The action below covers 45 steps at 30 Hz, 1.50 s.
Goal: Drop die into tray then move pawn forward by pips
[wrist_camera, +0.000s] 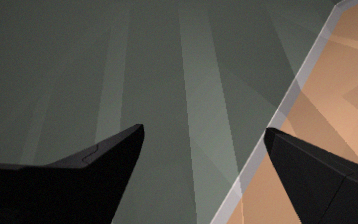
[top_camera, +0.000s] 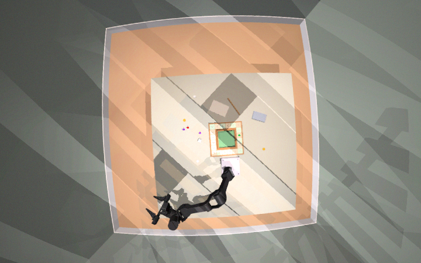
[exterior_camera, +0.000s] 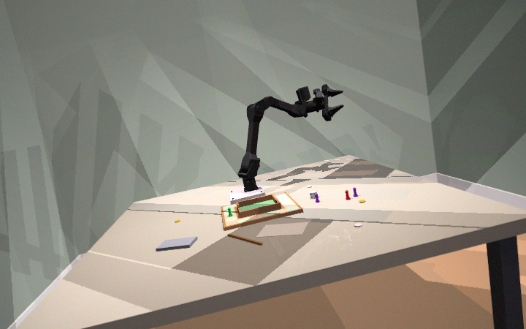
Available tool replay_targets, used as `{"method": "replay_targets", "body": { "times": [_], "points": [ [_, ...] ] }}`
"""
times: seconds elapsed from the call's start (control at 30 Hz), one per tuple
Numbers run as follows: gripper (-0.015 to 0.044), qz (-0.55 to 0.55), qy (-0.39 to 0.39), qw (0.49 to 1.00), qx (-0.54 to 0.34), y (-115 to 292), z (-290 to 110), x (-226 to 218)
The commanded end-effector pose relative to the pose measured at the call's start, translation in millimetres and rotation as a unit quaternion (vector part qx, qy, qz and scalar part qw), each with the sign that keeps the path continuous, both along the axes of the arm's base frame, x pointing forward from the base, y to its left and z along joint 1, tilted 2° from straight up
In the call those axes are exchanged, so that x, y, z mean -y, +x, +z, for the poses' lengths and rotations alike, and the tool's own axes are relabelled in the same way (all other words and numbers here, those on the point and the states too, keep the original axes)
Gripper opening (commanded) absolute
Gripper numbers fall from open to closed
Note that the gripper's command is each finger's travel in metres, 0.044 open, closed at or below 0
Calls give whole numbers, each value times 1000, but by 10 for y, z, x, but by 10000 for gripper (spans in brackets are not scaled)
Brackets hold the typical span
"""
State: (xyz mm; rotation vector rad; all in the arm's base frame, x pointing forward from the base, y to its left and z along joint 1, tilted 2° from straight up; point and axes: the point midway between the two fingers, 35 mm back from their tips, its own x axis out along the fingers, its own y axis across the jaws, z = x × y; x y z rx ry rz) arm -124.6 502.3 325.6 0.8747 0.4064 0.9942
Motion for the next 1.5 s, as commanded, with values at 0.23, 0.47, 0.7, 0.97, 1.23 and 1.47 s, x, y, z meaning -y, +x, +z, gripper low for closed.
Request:
{"method": "replay_targets", "body": {
  "times": [0.23, 0.47, 0.7, 0.97, 1.23, 1.47],
  "points": [
    [275, -29, -119, 992, 28, 998, -459, -293],
    [275, -66, -248, 966, -7, 2152, -1010, -174],
    [275, -104, -371, 917, -101, 3130, -1594, 389],
    [275, -147, -478, 821, -277, 3801, -2179, 1469],
    [275, -187, -507, 674, -504, 3871, -2466, 2672],
    [275, -188, -506, 670, -509, 3848, -2490, 2650]
  ]
}}
